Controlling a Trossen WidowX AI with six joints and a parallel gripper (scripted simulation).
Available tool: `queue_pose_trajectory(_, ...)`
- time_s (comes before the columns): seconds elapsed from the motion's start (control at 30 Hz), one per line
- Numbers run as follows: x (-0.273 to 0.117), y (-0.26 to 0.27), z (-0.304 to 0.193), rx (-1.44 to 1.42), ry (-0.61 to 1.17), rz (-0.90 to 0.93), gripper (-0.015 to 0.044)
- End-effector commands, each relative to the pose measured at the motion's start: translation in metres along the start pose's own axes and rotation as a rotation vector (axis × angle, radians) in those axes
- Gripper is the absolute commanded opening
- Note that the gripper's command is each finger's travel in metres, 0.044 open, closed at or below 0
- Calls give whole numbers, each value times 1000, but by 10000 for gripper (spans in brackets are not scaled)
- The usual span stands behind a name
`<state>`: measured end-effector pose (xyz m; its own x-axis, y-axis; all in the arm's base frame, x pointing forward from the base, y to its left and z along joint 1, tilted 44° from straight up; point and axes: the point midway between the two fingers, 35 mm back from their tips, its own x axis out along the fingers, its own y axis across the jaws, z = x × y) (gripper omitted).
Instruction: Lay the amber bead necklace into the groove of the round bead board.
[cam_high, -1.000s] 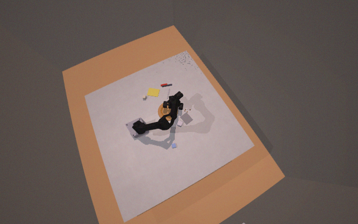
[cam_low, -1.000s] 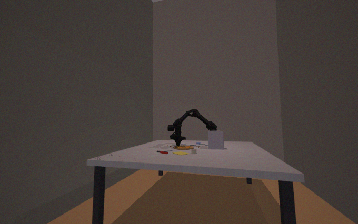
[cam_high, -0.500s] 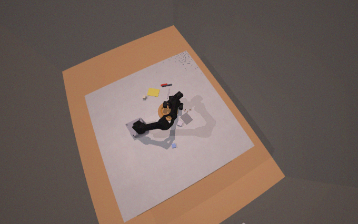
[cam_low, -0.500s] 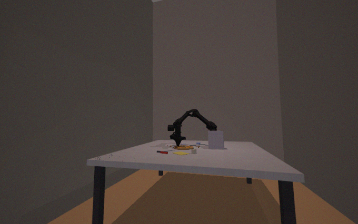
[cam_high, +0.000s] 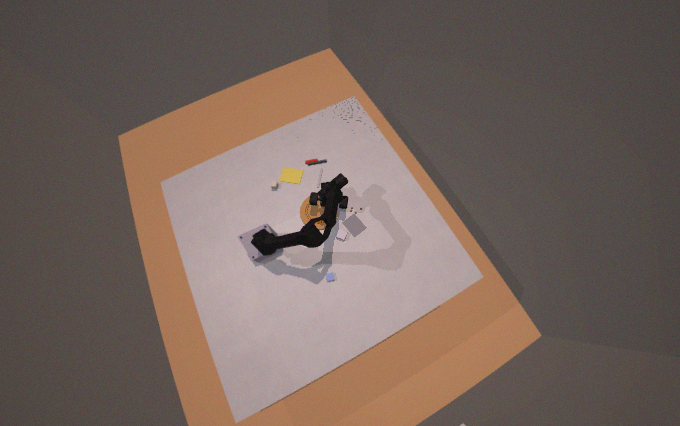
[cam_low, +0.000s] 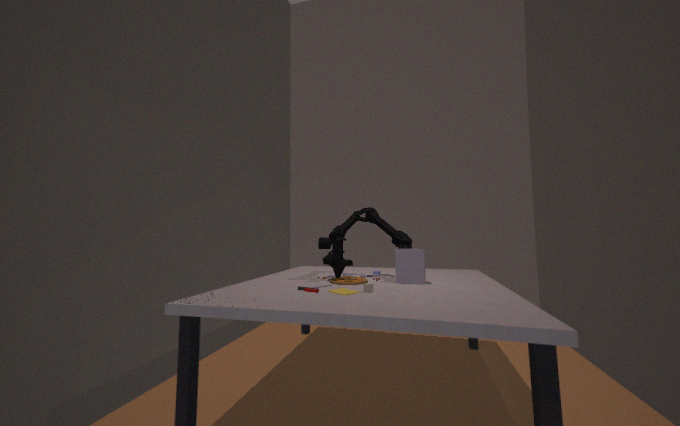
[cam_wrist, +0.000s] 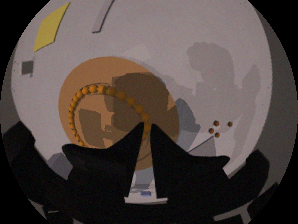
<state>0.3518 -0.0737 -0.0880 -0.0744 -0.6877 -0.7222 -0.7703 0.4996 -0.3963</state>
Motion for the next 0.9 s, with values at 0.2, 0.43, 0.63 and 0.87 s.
queue_pose_trajectory(0.2, -6, -1, -1, -5, 5, -2, 0)
queue_pose_trajectory(0.43, -6, -4, 0, -5, 5, -2, 0)
queue_pose_trajectory(0.63, 2, -4, 0, -5, 5, -2, 0)
queue_pose_trajectory(0.87, -2, -3, 1, -3, 0, 0, 131)
